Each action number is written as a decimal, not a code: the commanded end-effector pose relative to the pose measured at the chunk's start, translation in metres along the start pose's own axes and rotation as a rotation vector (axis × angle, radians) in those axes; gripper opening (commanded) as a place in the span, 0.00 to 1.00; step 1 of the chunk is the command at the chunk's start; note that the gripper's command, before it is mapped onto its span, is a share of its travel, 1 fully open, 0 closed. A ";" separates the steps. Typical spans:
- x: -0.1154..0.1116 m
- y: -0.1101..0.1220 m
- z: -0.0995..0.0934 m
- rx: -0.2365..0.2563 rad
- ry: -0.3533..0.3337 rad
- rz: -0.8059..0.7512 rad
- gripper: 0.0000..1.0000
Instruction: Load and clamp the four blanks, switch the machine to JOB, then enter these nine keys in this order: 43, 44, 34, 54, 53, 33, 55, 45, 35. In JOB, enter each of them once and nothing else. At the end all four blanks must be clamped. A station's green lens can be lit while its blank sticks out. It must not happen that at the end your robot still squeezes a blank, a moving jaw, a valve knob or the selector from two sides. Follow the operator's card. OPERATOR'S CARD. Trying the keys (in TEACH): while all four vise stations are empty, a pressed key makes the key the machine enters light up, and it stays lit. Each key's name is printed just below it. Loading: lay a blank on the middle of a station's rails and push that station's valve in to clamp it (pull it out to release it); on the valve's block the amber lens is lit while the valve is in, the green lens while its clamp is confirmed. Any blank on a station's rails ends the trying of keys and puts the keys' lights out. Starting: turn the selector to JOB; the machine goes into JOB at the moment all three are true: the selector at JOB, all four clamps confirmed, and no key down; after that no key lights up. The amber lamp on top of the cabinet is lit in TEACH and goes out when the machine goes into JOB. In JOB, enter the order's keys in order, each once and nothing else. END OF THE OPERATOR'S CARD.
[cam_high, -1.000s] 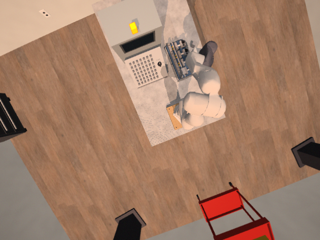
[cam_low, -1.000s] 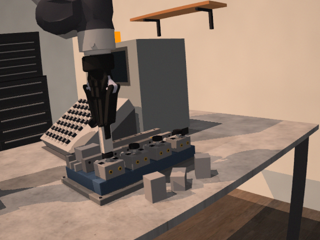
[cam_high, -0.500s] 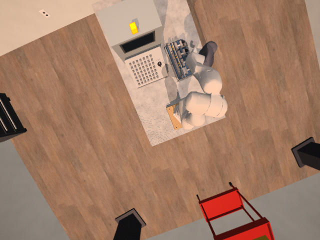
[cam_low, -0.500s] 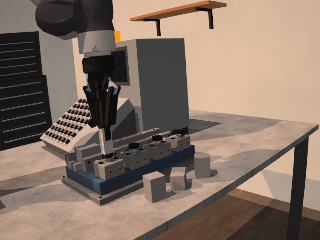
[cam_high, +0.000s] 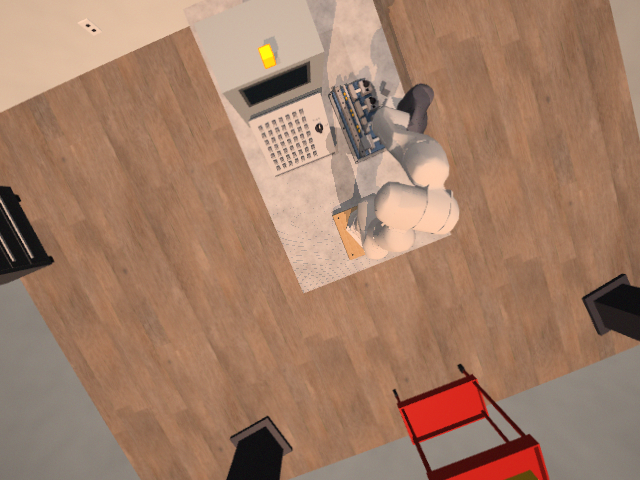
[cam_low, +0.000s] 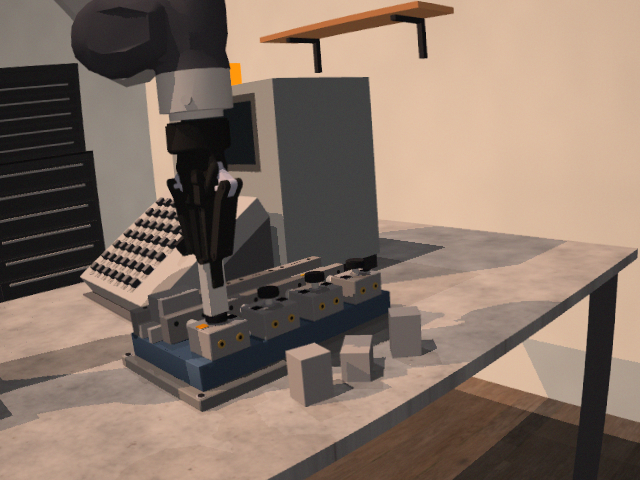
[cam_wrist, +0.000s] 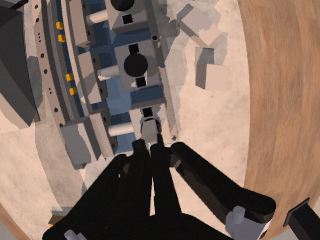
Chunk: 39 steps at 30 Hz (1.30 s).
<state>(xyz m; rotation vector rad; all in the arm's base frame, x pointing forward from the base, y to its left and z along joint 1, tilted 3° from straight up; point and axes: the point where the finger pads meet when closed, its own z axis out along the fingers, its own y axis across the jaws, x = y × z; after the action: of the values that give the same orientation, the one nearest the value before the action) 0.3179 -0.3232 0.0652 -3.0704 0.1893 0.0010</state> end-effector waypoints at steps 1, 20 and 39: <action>0.000 0.002 0.002 -0.006 0.001 0.021 0.00; 0.000 0.002 0.002 -0.006 0.001 0.021 0.00; 0.000 0.002 -0.005 -0.006 0.001 0.021 0.00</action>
<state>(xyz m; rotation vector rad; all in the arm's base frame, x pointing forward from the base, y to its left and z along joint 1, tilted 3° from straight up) 0.3174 -0.3261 0.0693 -3.0768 0.2363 0.0010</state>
